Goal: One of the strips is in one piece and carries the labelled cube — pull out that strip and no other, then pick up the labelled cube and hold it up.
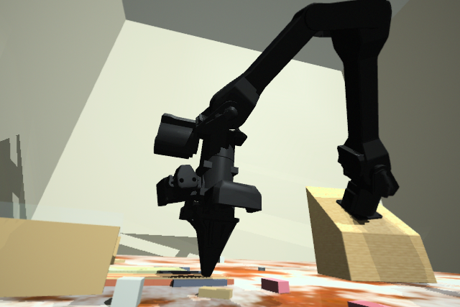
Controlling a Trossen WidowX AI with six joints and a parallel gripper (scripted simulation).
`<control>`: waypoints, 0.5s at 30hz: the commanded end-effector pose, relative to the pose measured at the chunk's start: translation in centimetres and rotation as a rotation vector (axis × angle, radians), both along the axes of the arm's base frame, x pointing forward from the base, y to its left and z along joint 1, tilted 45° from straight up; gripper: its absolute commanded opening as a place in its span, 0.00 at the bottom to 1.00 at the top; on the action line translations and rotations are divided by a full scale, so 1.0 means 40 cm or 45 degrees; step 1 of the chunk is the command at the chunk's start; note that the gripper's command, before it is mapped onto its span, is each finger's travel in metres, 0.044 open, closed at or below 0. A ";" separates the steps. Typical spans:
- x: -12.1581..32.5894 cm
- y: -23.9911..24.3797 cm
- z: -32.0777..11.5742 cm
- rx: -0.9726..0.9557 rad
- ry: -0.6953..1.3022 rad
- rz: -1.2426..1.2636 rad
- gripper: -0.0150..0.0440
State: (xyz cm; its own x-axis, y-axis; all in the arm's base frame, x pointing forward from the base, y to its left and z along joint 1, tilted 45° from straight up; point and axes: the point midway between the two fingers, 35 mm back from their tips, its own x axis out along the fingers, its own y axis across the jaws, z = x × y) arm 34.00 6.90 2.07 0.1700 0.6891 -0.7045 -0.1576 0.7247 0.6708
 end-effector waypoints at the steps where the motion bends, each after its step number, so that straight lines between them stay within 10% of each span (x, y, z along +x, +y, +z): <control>1: -0.030 0.006 -0.017 0.001 0.024 0.011 0.25; 15: -0.082 0.005 -0.031 0.001 0.026 0.011 0.25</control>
